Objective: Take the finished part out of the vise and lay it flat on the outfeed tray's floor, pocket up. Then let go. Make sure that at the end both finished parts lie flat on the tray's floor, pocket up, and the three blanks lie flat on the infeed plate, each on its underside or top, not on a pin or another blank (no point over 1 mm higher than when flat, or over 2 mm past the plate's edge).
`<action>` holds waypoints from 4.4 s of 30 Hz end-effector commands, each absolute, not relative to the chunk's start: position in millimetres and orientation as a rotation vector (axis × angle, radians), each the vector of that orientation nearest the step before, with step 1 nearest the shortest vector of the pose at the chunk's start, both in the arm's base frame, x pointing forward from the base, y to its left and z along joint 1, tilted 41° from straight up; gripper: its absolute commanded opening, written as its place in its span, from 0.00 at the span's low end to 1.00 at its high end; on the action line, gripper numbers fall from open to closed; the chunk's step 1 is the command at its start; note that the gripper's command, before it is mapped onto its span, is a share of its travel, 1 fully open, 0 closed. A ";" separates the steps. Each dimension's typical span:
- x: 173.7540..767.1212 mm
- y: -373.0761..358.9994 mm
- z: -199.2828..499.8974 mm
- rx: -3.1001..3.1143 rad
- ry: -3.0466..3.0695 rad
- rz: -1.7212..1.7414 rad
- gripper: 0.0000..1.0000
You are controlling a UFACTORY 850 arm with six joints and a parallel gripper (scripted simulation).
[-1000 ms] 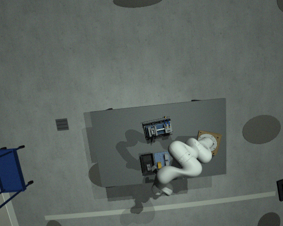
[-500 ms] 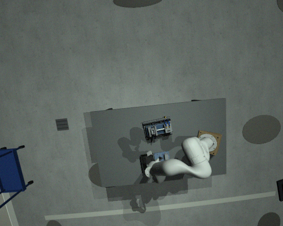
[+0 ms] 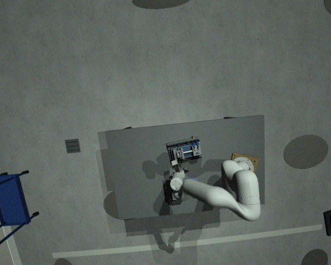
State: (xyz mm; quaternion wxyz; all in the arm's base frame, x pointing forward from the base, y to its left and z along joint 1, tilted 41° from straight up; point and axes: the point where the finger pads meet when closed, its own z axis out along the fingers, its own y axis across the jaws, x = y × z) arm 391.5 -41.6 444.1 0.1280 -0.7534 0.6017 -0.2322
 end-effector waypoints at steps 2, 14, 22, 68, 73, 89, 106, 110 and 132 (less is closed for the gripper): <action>378.9 -86.7 458.0 -2.096 1.801 -0.737 1.00; 337.0 -166.5 484.9 -1.910 1.922 -0.934 1.00; 336.5 -167.2 485.2 -1.909 1.924 -0.936 0.00; 336.5 -167.2 485.2 -1.909 1.924 -0.936 0.69; 336.5 -167.2 485.2 -1.909 1.924 -0.936 0.69; 336.5 -167.2 485.2 -1.909 1.924 -0.936 0.69; 336.8 -167.3 484.7 -1.909 1.924 -0.936 0.69; 337.9 -167.8 483.4 -1.909 1.923 -0.935 0.69; 355.3 -175.8 461.4 -1.909 1.923 -0.935 0.69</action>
